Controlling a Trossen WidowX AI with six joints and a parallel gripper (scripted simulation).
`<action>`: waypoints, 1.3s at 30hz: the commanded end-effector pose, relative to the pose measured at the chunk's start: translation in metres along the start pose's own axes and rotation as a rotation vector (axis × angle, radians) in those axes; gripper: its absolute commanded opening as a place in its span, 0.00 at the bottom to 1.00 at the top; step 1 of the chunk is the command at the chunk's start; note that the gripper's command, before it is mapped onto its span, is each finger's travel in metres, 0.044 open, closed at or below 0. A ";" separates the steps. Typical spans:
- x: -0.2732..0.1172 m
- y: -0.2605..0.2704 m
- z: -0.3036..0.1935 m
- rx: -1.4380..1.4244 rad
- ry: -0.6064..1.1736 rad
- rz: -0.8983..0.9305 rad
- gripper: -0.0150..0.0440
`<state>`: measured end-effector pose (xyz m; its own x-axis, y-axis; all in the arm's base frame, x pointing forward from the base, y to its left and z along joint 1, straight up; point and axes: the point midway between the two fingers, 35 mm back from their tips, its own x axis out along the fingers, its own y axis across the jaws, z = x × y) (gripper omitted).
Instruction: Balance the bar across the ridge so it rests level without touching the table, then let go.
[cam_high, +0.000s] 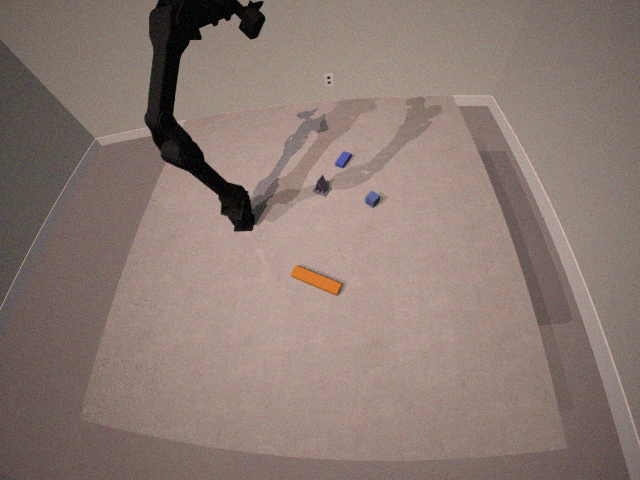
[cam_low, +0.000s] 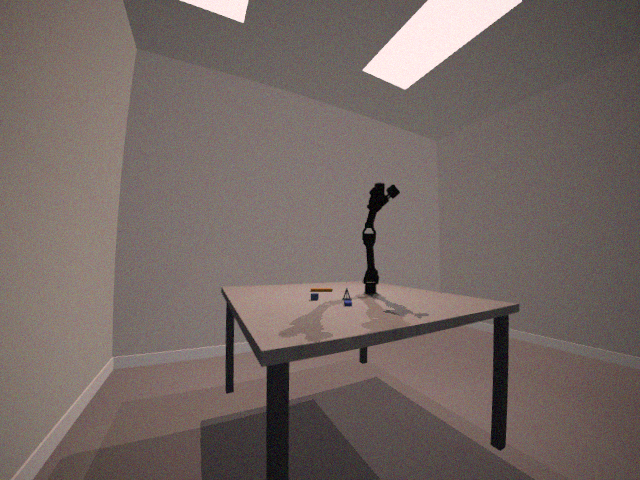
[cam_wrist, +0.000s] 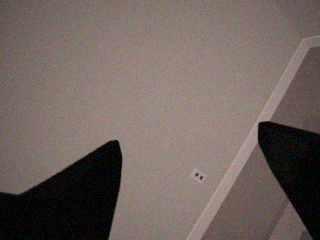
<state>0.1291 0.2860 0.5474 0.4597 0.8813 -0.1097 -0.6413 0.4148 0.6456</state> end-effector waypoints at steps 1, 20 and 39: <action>0.014 -0.023 -0.002 -0.029 0.011 -0.073 0.79; 0.037 -0.135 0.013 -0.114 0.018 -0.398 0.79; 0.017 -0.250 0.029 -0.160 0.058 -0.707 0.79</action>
<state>0.3043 0.2004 0.4230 0.7701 0.4406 -0.4613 -0.3173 0.8919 0.3222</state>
